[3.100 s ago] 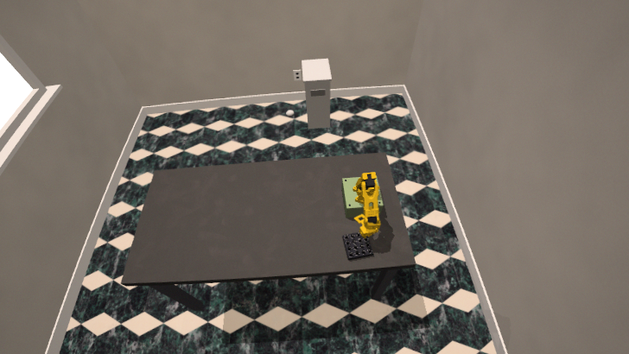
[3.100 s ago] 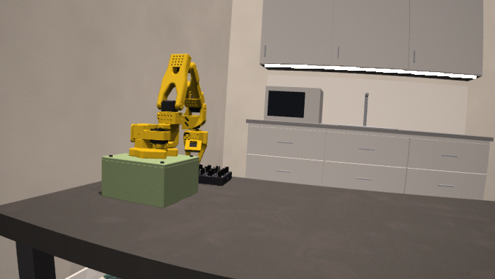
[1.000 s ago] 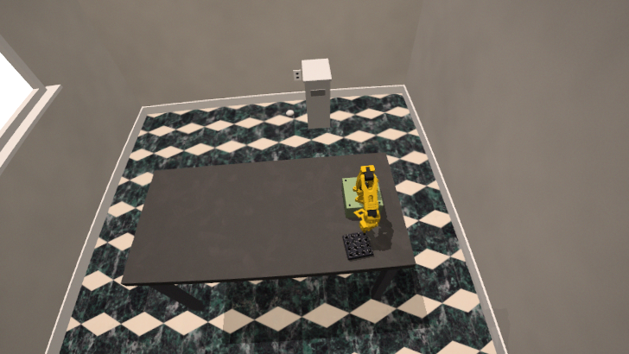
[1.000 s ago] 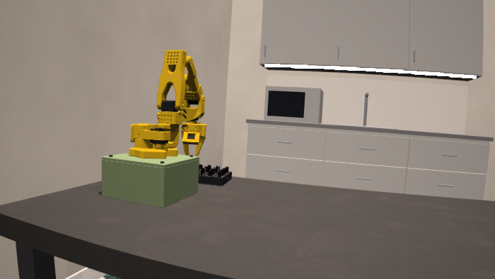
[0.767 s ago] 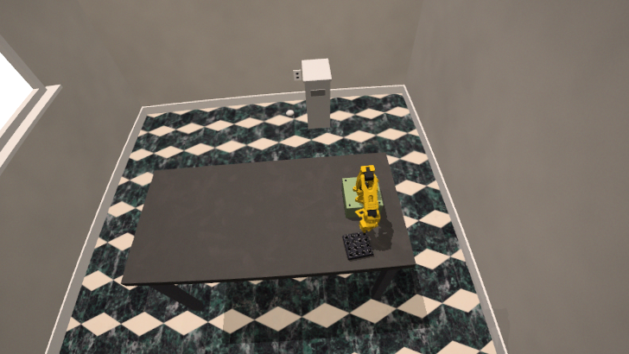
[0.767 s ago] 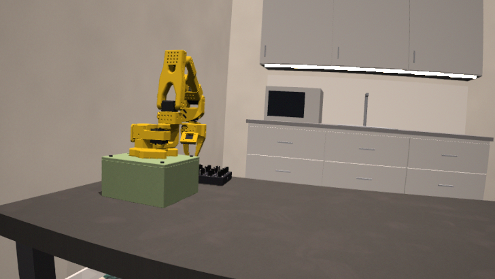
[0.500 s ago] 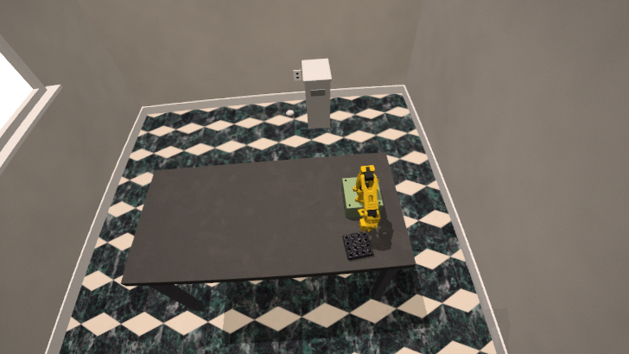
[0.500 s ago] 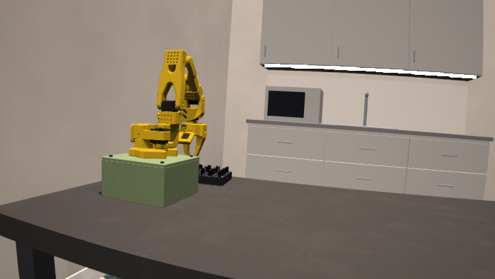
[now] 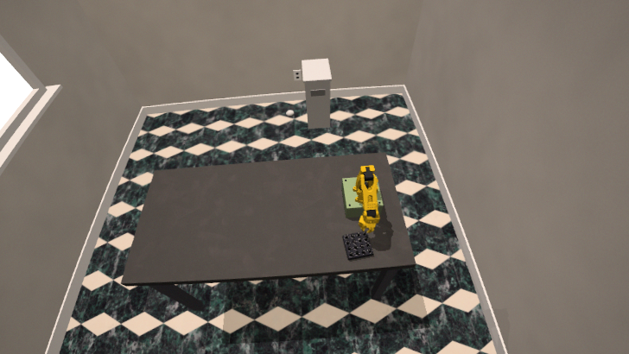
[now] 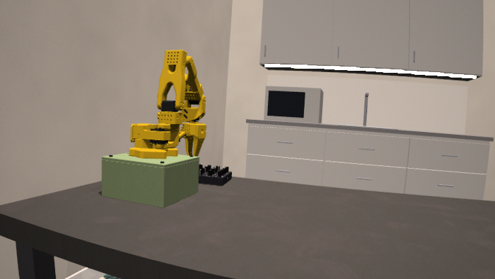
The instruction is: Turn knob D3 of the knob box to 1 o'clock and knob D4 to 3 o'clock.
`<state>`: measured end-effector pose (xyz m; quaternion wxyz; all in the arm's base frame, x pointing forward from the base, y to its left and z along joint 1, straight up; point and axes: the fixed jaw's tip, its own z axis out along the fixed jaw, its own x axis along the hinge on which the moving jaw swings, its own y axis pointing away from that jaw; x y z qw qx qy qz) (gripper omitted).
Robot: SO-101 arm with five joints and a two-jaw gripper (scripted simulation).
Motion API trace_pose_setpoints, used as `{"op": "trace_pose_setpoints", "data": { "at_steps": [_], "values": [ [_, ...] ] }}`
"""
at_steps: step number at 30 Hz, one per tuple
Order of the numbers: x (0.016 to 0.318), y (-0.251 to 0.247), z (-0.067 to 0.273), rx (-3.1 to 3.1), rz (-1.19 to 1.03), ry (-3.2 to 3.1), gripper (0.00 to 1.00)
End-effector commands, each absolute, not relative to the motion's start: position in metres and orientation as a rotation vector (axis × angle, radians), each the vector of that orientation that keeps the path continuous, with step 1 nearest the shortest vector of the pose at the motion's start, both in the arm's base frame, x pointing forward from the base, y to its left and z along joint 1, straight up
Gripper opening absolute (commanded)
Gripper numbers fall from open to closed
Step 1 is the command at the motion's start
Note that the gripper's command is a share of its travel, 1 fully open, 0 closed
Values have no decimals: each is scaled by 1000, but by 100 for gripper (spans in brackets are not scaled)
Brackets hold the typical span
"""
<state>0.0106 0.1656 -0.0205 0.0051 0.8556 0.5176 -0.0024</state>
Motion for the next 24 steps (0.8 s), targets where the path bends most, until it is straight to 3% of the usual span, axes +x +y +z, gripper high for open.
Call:
{"op": "trace_pose_setpoints", "data": {
  "at_steps": [1, 24],
  "values": [
    [12, 165, -19, 2785, 3, 1461, 9],
    [11, 163, -19, 2875, 2, 1274, 10]
  ]
}}
